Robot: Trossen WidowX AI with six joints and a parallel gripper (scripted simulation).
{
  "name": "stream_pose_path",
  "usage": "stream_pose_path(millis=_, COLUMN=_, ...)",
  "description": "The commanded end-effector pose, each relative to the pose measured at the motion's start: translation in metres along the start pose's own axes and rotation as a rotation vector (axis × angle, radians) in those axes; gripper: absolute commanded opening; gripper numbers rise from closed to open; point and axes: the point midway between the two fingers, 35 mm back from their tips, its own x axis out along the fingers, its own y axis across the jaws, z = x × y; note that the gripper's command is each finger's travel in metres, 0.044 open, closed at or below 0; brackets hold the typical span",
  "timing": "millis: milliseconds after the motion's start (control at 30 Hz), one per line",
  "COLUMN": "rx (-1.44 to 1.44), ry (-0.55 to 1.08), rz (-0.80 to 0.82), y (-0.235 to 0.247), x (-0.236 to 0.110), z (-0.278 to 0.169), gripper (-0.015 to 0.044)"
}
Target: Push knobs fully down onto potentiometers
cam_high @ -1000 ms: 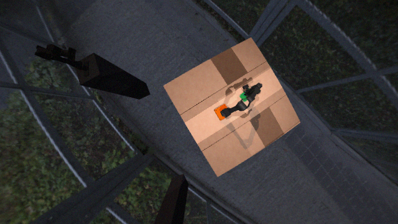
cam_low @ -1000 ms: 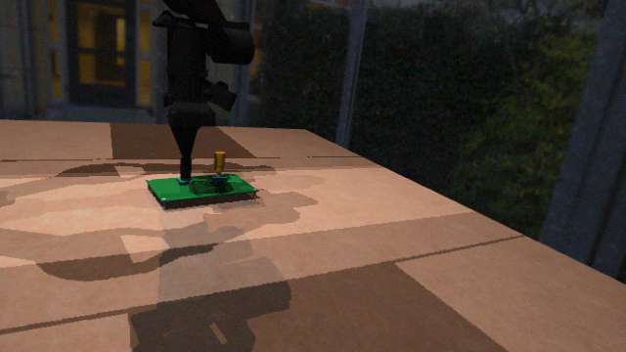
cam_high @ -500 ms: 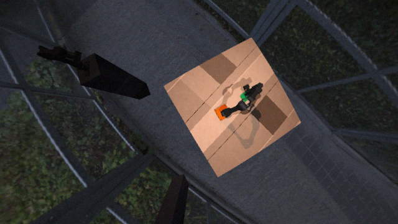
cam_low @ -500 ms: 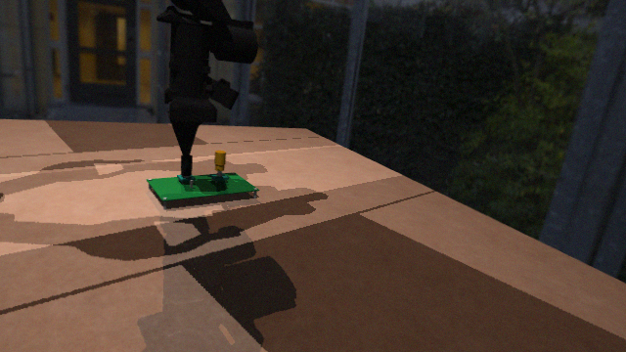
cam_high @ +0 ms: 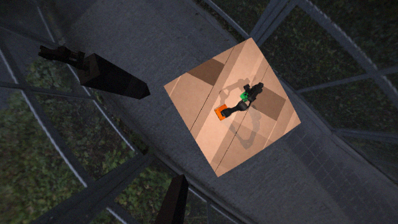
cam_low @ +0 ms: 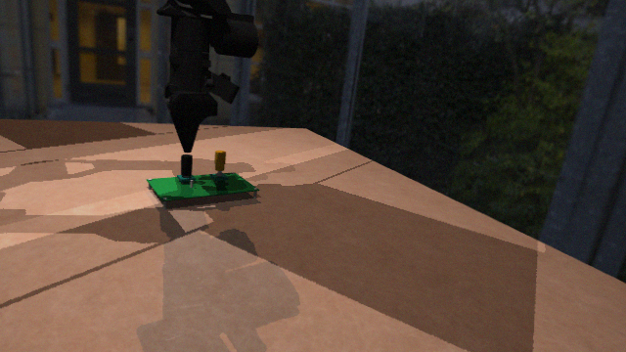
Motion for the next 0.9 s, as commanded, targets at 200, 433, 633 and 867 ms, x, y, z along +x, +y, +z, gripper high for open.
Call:
stream_pose_path(millis=200, rx=0.003, ry=-0.006, rz=-0.001, y=0.001, x=-0.030, z=0.038, gripper=0.0000)
stream_pose_path(millis=433, rx=-0.005, ry=-0.010, rz=-0.004, y=0.000, x=-0.044, z=0.056, gripper=0.0000)
stream_pose_path(millis=633, rx=-0.005, ry=-0.010, rz=-0.004, y=0.000, x=-0.024, z=0.056, gripper=0.0000)
stream_pose_path(millis=867, rx=-0.005, ry=-0.010, rz=-0.004, y=0.000, x=-0.022, z=0.056, gripper=0.0000)
